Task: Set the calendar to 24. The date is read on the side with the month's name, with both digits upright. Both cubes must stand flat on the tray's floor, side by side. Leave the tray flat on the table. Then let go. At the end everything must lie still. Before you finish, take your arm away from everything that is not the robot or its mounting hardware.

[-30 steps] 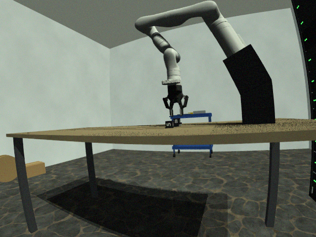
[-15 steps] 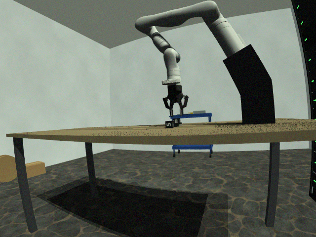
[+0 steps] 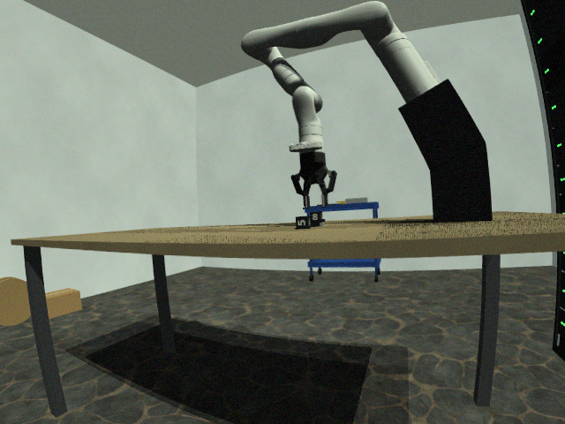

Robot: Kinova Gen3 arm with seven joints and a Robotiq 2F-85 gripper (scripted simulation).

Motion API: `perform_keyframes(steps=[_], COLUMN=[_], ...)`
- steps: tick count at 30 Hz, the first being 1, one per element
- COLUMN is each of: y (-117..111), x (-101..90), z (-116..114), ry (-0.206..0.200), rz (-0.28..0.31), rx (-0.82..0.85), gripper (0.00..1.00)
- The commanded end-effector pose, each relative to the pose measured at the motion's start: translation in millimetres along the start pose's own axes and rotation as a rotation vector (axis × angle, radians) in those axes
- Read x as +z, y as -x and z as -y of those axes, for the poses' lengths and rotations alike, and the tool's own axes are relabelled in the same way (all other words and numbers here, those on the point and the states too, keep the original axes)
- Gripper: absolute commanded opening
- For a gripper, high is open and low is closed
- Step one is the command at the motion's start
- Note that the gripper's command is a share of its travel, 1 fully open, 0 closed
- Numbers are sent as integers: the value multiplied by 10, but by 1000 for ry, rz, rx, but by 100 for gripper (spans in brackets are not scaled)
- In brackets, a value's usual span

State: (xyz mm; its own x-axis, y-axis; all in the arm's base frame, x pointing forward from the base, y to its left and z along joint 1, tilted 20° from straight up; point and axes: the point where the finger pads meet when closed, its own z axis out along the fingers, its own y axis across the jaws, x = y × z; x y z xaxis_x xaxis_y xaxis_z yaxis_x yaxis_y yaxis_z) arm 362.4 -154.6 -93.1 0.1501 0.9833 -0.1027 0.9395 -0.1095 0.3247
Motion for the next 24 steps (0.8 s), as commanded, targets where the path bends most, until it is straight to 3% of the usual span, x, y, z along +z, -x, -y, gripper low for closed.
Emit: perform_keyframes(steps=[1,24], y=[-16,-11], x=[5,266], z=[-10,-32], ry=[6,10], rz=[-2,-2], rx=[-4,-4], gripper=[46,46])
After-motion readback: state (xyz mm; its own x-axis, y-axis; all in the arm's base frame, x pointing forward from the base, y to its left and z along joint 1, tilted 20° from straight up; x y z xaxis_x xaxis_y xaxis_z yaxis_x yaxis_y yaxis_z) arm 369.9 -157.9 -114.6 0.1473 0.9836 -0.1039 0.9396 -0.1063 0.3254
